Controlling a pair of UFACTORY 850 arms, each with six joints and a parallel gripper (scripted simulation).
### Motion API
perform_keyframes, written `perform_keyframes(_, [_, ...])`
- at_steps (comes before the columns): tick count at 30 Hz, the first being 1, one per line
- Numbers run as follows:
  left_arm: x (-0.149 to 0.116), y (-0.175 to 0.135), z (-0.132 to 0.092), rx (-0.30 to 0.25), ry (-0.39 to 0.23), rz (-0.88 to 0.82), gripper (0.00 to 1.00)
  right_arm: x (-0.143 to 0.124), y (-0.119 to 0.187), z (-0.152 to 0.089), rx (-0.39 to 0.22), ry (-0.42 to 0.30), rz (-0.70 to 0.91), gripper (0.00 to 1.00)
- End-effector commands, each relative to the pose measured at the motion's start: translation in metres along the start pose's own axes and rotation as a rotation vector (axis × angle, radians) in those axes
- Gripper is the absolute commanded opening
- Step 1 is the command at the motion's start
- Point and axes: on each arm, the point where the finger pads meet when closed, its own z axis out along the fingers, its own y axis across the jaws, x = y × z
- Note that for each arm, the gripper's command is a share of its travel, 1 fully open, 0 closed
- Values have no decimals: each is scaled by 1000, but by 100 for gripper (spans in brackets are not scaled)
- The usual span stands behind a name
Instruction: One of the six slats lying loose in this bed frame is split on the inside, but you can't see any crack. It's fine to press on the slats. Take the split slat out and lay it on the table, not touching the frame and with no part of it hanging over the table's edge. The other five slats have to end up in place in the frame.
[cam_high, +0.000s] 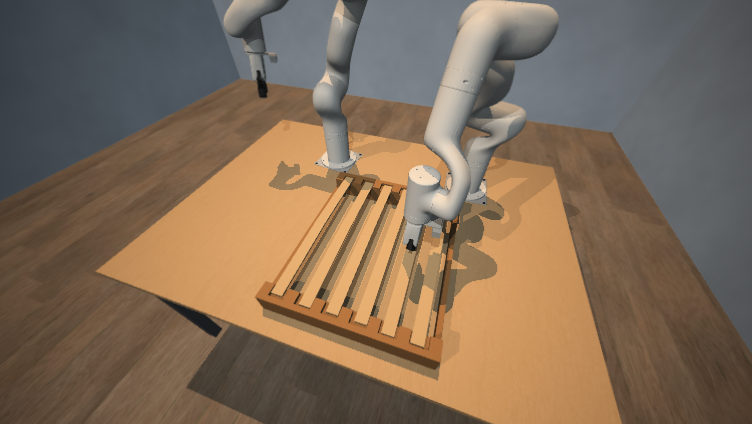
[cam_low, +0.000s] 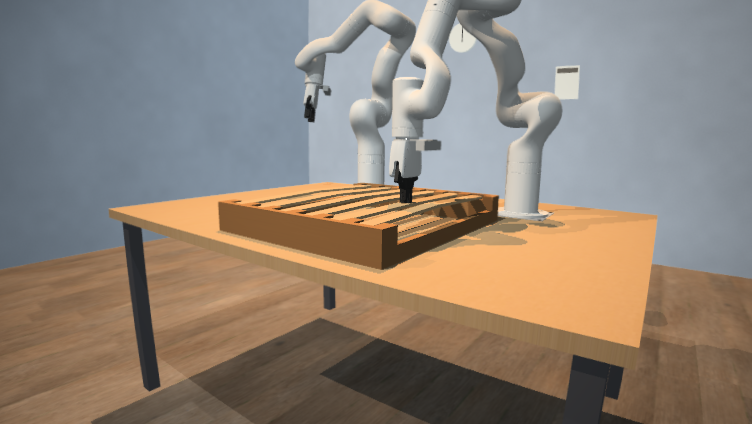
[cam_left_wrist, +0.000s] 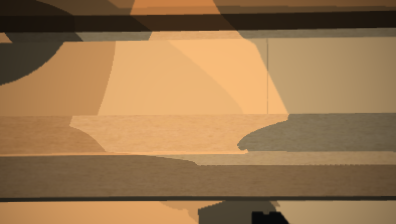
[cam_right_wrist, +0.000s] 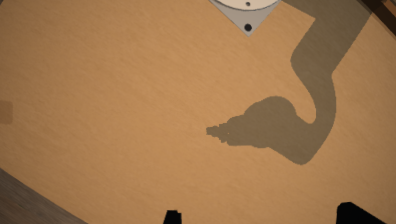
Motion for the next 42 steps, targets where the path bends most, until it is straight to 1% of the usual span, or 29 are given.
perform_keyframes(1, [0, 0, 0, -1, 0, 0, 0, -1, 0, -1, 1, -2, 0, 100])
perform_keyframes(42, [0, 0, 5, -1, 0, 0, 0, -1, 0, -1, 1, -2, 0, 100])
